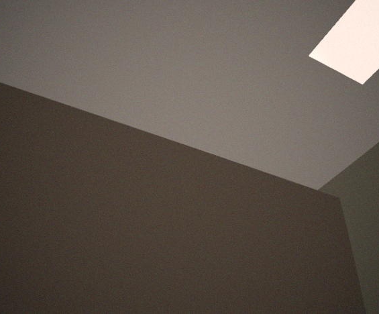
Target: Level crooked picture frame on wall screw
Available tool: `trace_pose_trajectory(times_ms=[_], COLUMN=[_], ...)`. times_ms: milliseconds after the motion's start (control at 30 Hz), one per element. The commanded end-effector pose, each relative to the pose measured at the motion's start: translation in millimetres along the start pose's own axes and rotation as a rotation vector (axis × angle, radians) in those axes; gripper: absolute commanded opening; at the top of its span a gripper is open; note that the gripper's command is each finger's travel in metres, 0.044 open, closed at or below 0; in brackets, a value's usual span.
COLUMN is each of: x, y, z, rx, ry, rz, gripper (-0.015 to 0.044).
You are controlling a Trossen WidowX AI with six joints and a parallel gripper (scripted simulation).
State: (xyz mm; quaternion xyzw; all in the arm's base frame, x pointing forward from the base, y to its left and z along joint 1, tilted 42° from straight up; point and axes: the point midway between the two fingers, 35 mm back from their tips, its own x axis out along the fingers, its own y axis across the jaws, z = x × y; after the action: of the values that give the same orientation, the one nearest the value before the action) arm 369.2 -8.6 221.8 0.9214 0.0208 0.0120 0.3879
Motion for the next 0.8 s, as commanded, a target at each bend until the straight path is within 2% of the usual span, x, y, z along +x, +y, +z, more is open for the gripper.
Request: trace_pose_trajectory(times_ms=[0,200,533,667,767], x=[-0.1,-0.1,0.0,-1.2,-19.1], y=[-0.7,-0.9,-0.3,0.0,3.6], z=[0.0,-0.1,-0.1,-0.4,-3.3], rx=[-0.026,-0.058,-0.036,-0.033,0.008], ry=[-0.002,-0.002,0.000,0.000,-0.001], rz=[0.001,0.001,0.000,0.000,0.001], gripper=[0.0000,0.0000,0.0260,0.0260,0.0260])
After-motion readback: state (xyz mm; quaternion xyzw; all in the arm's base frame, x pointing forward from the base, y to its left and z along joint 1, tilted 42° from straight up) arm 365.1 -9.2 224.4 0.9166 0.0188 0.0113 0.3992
